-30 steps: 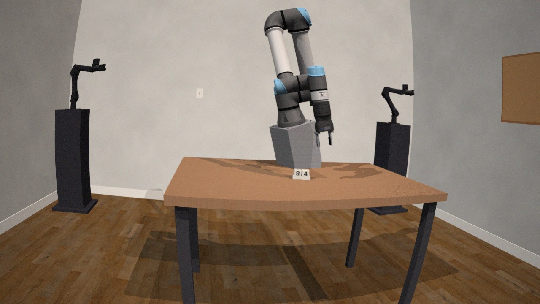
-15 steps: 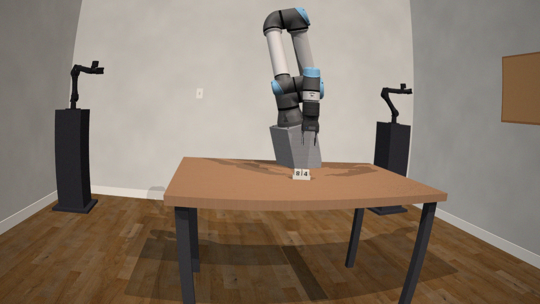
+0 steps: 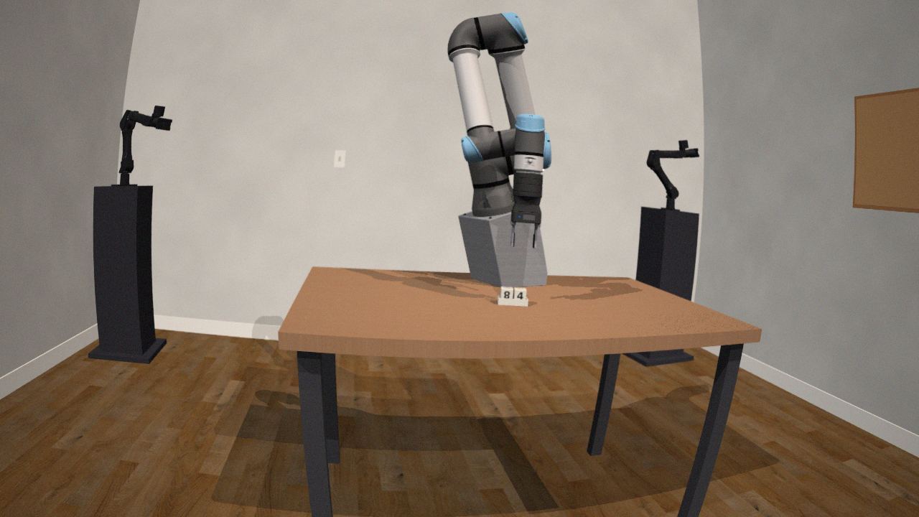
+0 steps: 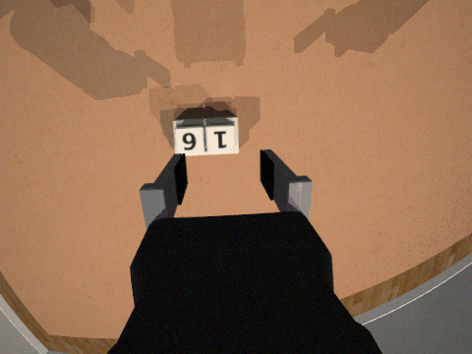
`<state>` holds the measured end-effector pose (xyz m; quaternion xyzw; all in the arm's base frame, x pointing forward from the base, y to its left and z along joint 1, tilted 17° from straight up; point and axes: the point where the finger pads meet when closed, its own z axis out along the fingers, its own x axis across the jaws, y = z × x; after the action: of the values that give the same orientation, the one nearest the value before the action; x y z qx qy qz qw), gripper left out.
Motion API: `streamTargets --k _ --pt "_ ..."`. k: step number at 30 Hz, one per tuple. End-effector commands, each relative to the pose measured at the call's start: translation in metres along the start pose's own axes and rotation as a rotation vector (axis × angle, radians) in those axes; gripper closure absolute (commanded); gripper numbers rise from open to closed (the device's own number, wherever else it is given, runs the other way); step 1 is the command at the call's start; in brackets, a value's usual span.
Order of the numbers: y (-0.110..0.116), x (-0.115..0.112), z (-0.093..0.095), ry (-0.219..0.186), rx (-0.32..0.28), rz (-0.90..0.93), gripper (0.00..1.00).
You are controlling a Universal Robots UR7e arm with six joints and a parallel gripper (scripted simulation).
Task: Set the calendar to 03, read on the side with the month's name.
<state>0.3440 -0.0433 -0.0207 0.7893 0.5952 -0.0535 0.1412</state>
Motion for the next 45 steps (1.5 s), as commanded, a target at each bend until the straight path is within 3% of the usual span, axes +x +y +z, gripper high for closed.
streamTargets --k 1,9,19,22,45 --pt "-0.001 0.0 0.0 -0.001 0.0 0.005 0.0" --pt "-0.003 0.0 0.003 -0.001 0.004 0.055 0.0" --pt "-0.005 0.002 0.012 0.0 0.004 0.318 0.0" --pt "-0.005 0.002 0.012 0.0 0.004 0.319 0.0" --pt "-0.005 0.005 0.032 -0.001 0.004 0.955 0.0"
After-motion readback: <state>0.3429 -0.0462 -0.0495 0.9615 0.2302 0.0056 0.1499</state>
